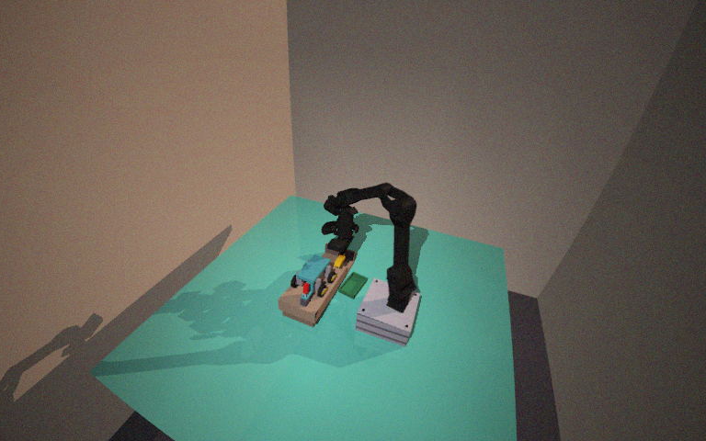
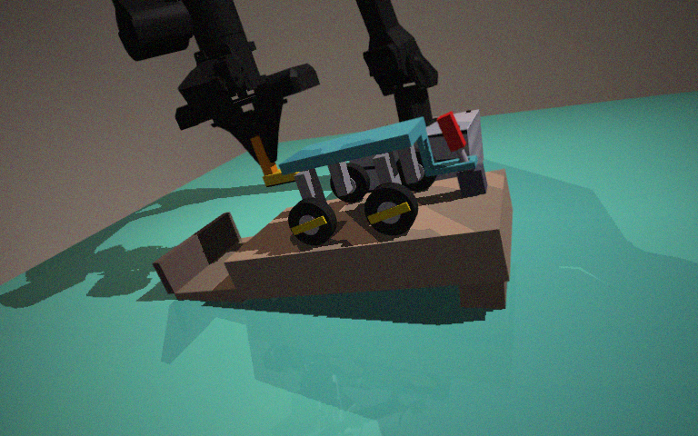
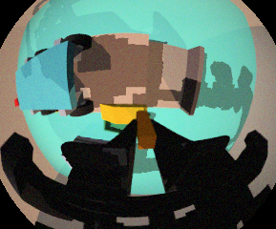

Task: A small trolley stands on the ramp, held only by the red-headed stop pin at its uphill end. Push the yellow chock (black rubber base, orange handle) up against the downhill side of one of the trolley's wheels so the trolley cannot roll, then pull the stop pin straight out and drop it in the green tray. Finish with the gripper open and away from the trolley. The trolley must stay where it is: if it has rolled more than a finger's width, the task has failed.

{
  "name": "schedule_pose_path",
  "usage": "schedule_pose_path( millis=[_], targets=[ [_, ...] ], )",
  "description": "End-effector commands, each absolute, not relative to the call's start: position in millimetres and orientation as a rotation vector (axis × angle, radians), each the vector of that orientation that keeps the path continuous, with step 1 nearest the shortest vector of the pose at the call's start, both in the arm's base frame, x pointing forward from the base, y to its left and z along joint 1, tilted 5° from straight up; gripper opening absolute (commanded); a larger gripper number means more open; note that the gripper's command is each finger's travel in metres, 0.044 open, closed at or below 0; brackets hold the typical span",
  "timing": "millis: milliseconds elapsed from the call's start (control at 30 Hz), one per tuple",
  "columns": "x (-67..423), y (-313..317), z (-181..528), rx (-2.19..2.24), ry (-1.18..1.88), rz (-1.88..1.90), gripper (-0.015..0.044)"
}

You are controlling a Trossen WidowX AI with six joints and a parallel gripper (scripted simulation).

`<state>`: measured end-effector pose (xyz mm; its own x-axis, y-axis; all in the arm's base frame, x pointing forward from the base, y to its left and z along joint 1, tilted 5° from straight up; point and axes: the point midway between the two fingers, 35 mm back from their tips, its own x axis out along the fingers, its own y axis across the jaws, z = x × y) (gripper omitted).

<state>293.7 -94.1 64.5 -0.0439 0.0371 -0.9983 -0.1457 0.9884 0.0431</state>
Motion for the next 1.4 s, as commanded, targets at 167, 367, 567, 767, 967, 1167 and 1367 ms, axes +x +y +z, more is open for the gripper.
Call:
schedule_pose_path(
  millis=[167,367,567,767,967,1167,1367],
  targets=[
    [292,-92,40,-0.075,1.615,0.147,0.0000],
    [291,-91,26,-0.075,1.615,0.148,0.0000],
    [291,-90,23,-0.075,1.615,0.148,0.0000],
    [290,-84,24,-0.075,1.615,0.148,0.0000],
    [289,-78,24,-0.074,1.615,0.148,0.0000],
    [288,-72,23,-0.074,1.615,0.149,0.0000],
    [287,-67,23,-0.074,1.615,0.149,0.0000]
  ],
)
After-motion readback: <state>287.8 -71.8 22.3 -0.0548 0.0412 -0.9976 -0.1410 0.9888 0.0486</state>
